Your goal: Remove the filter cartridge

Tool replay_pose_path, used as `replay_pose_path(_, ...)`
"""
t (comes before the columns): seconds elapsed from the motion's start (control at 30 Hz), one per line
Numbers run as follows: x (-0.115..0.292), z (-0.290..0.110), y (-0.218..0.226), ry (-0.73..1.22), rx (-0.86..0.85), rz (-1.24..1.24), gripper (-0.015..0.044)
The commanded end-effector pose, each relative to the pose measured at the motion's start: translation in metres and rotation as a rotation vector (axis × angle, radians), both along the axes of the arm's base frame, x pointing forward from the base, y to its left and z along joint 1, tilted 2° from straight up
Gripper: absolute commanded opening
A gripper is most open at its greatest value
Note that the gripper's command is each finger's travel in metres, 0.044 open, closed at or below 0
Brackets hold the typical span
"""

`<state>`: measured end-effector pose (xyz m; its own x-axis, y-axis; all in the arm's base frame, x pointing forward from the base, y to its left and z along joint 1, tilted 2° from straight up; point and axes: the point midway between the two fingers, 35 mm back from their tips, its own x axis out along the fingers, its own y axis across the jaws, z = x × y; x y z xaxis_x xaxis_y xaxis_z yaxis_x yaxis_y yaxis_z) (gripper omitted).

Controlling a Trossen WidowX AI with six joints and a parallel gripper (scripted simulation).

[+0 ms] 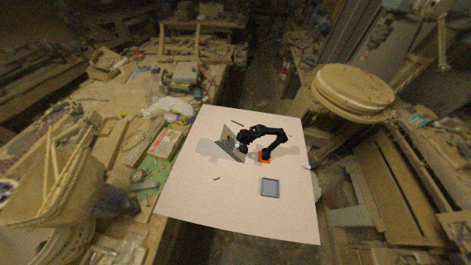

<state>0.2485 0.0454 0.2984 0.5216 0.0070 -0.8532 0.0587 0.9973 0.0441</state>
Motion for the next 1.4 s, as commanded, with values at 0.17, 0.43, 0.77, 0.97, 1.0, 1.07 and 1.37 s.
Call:
replay_pose_path(0.17,-0.006,0.0,0.024,-0.003,-0.005,0.135,0.0)
replay_pose_path(0.43,-0.019,-0.001,0.061,-0.01,-0.007,0.332,0.0)
replay_pose_path(0.77,-0.044,-0.002,0.103,-0.021,-0.01,0.58,0.0)
replay_pose_path(0.97,-0.062,-0.003,0.125,-0.028,-0.013,0.729,0.0)
replay_pose_path(1.0,-0.065,-0.003,0.129,-0.03,-0.013,0.754,0.0)
replay_pose_path(1.07,-0.072,-0.003,0.136,-0.033,-0.014,0.804,0.0)
replay_pose_path(1.37,-0.106,-0.004,0.164,-0.047,-0.016,1.029,0.0)
